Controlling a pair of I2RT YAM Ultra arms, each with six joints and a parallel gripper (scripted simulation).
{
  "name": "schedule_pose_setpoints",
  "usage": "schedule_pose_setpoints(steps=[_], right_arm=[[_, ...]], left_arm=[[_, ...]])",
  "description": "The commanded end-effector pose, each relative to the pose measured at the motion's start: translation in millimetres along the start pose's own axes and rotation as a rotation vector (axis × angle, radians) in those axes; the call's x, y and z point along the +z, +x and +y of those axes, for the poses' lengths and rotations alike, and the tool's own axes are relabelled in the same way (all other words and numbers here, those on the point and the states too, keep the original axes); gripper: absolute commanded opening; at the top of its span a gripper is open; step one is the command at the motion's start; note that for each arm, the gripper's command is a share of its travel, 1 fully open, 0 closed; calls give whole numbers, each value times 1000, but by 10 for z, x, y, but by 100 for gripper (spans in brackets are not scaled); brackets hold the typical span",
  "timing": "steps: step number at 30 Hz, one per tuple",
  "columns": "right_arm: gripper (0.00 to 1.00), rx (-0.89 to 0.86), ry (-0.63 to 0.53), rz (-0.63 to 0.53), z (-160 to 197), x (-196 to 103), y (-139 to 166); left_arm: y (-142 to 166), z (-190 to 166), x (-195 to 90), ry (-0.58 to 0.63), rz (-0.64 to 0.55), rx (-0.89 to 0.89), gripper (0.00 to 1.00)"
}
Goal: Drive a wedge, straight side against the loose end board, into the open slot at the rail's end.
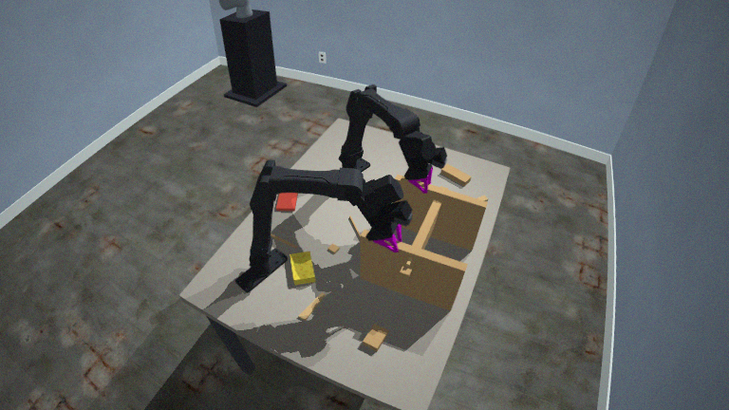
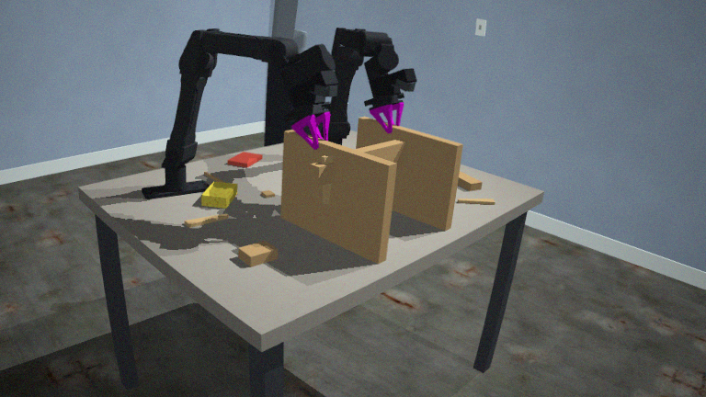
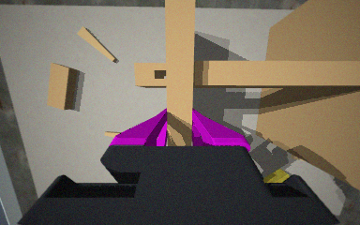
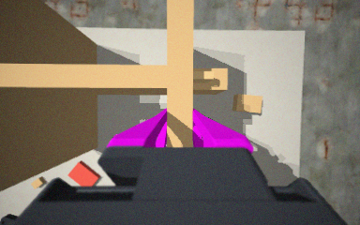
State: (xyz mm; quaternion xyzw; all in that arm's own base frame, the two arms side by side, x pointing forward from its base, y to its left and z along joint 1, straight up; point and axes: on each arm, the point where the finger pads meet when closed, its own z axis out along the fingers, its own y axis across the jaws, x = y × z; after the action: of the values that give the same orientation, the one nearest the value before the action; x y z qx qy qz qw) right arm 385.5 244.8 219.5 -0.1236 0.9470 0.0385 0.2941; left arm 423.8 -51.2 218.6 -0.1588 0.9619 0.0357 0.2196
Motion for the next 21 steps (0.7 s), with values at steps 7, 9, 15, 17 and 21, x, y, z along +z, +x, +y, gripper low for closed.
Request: schedule_pose_setpoints(steps=[7, 9, 15, 17, 21], right_arm=[[0, -1, -85, -53, 245, -127, -146], [0, -8, -111, -45, 331, -89, -133], [0, -24, -196, -45, 572, -102, -126], [0, -29, -225, -46, 651, -120, -126], [0, -27, -247, -44, 723, -142, -106]], left_arm=[[-84, 0, -169, 18, -59, -1, 0], [-84, 0, -169, 18, -59, -1, 0], [-84, 0, -169, 18, -59, -1, 0], [-84, 0, -169, 18, -59, -1, 0], [-84, 0, -169, 18, -59, -1, 0]])
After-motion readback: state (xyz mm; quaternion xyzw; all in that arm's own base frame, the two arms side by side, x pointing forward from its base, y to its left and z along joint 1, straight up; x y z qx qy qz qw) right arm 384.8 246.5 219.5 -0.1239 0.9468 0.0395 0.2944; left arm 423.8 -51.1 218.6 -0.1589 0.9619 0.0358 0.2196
